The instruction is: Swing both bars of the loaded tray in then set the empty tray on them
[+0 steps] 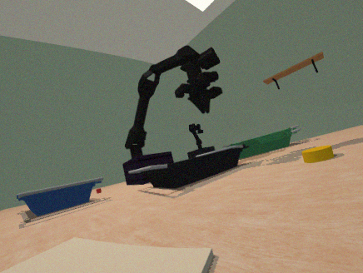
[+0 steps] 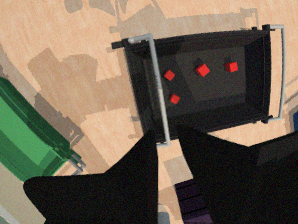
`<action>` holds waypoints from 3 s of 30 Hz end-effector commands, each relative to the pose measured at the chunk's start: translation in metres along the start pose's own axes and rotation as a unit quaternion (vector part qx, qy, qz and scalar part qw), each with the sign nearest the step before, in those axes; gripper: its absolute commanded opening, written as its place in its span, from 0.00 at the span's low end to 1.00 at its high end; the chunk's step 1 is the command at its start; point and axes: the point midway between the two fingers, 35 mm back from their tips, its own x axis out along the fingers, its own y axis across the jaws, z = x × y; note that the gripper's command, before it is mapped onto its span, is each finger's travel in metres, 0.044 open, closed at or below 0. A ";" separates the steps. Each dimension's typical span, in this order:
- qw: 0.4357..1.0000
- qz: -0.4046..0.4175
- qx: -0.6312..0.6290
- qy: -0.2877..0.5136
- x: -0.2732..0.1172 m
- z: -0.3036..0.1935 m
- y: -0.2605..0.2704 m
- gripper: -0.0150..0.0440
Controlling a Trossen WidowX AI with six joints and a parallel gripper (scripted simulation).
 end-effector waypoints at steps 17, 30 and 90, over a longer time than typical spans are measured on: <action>1.000 -0.010 -0.001 0.001 0.086 0.037 -0.232 0.39; 1.000 -0.009 -0.002 -0.001 0.115 0.027 -0.279 0.39; 1.000 -0.003 -0.002 -0.001 0.112 0.028 -0.207 0.39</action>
